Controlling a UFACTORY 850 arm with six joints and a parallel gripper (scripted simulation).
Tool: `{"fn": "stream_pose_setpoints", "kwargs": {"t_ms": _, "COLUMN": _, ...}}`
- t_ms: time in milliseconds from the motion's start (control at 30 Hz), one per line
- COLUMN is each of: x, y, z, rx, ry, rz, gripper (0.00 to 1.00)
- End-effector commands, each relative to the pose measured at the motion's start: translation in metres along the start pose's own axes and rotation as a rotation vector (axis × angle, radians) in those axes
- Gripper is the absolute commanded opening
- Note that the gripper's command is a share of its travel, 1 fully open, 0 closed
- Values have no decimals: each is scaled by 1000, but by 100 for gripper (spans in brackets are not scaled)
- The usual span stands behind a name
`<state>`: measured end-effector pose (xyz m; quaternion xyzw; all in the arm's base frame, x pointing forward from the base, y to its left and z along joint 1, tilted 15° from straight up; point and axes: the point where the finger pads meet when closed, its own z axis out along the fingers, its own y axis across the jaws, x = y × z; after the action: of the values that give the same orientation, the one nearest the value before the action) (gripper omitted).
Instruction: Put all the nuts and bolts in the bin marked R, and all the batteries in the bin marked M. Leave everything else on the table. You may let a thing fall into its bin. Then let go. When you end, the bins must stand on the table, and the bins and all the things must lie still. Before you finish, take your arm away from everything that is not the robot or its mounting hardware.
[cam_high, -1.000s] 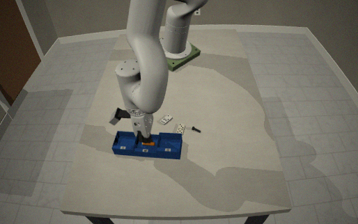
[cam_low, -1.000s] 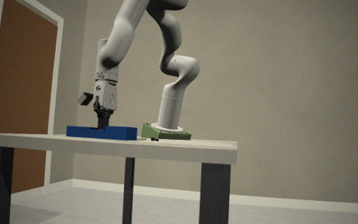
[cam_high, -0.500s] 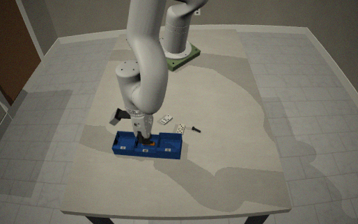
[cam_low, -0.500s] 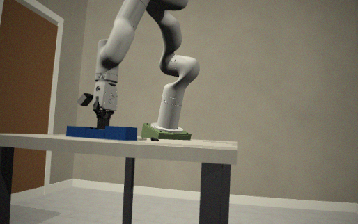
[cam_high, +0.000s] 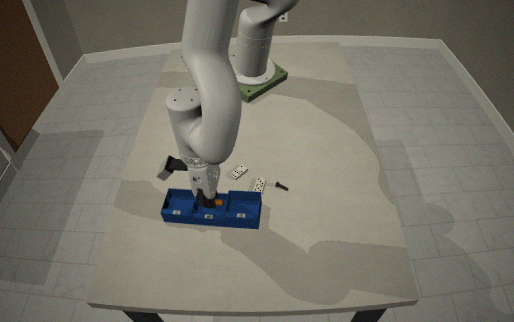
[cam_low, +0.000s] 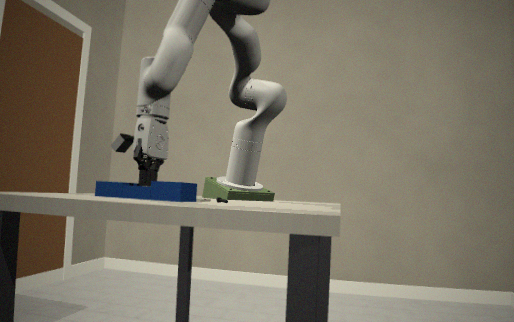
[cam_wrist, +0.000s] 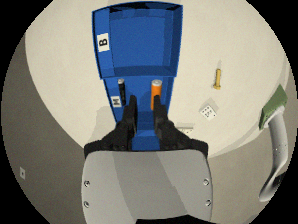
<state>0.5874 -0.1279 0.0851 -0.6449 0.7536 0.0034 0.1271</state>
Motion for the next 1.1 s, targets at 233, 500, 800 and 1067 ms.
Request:
{"fn": "stream_pose_setpoints", "kwargs": {"t_ms": 233, "x": 0, "y": -1, "z": -9, "rx": 2, "ry": 0, "rz": 0, "gripper": 23}}
{"fn": "stream_pose_setpoints", "kwargs": {"t_ms": 500, "x": 0, "y": -1, "z": -19, "rx": 2, "ry": 0, "rz": 0, "gripper": 23}}
{"fn": "stream_pose_setpoints", "kwargs": {"t_ms": 800, "x": 0, "y": -1, "z": -29, "rx": 2, "ry": 0, "rz": 0, "gripper": 23}}
{"fn": "stream_pose_setpoints", "kwargs": {"t_ms": 1067, "x": 0, "y": -1, "z": -36, "rx": 2, "ry": 0, "rz": 0, "gripper": 23}}
